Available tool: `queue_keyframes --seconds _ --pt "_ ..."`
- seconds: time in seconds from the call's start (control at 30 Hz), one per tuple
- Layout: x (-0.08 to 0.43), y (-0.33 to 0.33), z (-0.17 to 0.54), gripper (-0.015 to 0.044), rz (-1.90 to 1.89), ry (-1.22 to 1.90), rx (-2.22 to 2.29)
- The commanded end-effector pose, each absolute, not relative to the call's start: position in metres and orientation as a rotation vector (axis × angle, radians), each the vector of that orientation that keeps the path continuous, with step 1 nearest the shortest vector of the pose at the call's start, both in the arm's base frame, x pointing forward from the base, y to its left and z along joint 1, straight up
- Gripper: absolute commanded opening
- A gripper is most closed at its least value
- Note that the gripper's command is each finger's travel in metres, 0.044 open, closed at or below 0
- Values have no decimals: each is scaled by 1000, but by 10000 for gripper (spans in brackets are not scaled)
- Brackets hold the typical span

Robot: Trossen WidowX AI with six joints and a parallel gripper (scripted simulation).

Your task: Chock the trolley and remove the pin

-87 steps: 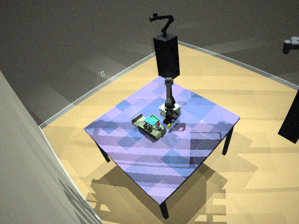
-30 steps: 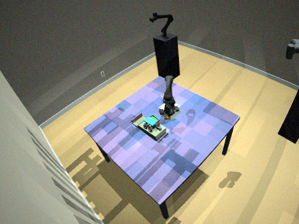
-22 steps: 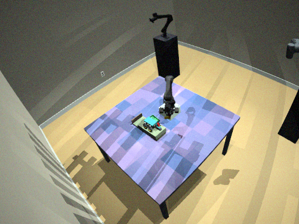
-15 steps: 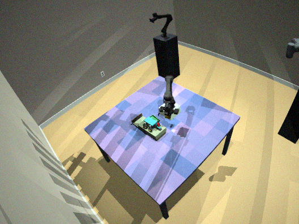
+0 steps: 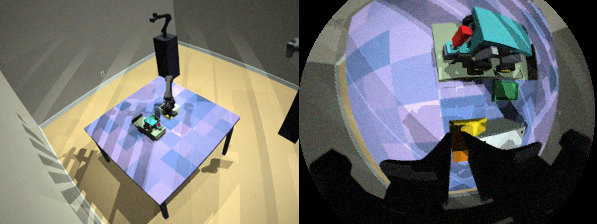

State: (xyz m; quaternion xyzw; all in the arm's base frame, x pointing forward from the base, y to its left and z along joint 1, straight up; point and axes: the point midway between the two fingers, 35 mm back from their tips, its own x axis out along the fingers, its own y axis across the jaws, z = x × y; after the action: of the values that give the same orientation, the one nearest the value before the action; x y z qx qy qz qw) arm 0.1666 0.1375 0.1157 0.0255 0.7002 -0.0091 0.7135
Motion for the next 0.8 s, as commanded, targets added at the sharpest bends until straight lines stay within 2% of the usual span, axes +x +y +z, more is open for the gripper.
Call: queue_keyframes --seconds 0.0,0.77 --pt "167 137 116 0 -116 1545 146" --pt "167 137 116 0 -723 1427 759"
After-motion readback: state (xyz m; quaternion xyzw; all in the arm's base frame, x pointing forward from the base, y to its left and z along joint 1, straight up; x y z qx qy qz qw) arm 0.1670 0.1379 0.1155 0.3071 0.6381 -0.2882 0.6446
